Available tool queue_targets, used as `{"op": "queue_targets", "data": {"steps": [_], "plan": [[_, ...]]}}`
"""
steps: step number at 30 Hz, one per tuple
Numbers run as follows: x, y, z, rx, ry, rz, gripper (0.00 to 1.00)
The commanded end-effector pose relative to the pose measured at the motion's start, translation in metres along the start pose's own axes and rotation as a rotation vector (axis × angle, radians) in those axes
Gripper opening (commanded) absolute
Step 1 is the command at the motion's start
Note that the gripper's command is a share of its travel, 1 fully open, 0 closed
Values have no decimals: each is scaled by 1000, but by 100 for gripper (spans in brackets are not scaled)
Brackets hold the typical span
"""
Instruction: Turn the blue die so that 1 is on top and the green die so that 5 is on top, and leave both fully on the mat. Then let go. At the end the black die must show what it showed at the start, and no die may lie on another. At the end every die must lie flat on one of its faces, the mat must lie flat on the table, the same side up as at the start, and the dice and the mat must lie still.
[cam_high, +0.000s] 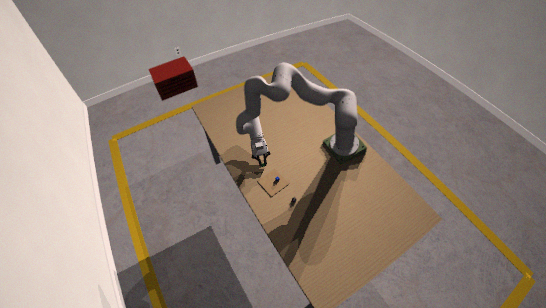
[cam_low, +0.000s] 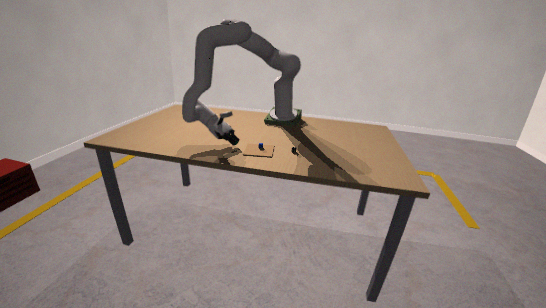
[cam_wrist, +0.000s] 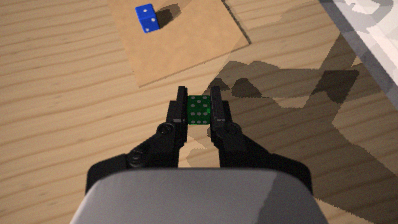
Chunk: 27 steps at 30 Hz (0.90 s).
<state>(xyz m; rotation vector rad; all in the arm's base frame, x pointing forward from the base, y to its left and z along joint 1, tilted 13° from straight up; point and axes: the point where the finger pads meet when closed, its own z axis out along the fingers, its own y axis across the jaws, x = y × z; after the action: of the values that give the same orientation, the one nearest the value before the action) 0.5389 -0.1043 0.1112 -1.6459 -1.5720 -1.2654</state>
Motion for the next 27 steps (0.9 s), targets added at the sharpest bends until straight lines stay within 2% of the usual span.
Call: {"op": "queue_targets", "data": {"steps": [1, 27], "plan": [[0, 1, 0, -1, 0, -1, 15], [-3, 1, 1, -1, 0, -1, 15]]}}
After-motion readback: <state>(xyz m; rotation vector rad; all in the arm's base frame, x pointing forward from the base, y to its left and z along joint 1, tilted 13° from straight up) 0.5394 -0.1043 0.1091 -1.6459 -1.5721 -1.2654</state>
